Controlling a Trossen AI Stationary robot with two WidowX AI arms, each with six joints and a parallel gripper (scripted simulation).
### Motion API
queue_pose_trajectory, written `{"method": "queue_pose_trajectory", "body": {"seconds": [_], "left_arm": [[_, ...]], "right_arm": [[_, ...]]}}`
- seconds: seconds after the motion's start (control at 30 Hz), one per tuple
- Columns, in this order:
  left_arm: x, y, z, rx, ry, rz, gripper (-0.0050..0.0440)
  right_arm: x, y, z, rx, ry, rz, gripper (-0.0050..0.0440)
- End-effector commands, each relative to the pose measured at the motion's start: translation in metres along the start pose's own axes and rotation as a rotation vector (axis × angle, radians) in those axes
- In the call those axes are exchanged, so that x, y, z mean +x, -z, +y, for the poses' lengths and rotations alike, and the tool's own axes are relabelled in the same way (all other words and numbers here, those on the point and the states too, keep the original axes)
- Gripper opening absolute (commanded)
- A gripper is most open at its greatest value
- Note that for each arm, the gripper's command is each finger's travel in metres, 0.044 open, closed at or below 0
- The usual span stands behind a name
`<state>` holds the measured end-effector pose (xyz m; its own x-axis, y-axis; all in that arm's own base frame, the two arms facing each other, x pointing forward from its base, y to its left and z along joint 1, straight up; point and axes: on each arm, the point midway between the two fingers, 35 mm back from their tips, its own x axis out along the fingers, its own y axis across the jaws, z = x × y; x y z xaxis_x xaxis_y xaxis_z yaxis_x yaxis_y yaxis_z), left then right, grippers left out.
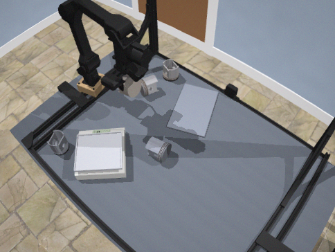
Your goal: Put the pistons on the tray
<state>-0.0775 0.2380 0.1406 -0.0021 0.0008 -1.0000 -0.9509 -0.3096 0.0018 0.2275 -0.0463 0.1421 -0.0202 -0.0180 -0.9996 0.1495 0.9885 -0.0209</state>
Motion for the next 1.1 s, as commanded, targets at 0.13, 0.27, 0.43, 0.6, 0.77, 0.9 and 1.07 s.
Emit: {"method": "queue_pose_trajectory", "body": {"seconds": [0.13,0.27,0.43,0.6,0.77,0.9,1.07], "left_arm": [[0.000,0.000,0.000,0.001,0.002,0.001,0.0440],[0.000,0.000,0.000,0.001,0.002,0.001,0.0440],[0.000,0.000,0.000,0.001,0.002,0.001,0.0440],[0.000,0.000,0.000,0.001,0.002,0.001,0.0440],[0.000,0.000,0.000,0.001,0.002,0.001,0.0440],[0.000,0.000,0.000,0.001,0.002,0.001,0.0440],[0.000,0.000,0.000,0.001,0.002,0.001,0.0440]], "right_arm": [[-0.001,-0.002,0.001,-0.170,0.062,0.055,0.0158],[-0.001,-0.002,0.001,-0.265,0.097,0.089,0.0158],[-0.001,-0.002,0.001,-0.336,0.123,0.114,0.0158],[0.000,-0.002,0.001,-0.436,0.159,0.149,0.0158],[0.009,-0.001,0.001,-0.436,0.159,0.149,0.0158],[0.015,-0.001,0.000,-0.436,0.159,0.149,0.0158],[0.020,-0.001,0.000,-0.436,0.159,0.149,0.0158]]}}
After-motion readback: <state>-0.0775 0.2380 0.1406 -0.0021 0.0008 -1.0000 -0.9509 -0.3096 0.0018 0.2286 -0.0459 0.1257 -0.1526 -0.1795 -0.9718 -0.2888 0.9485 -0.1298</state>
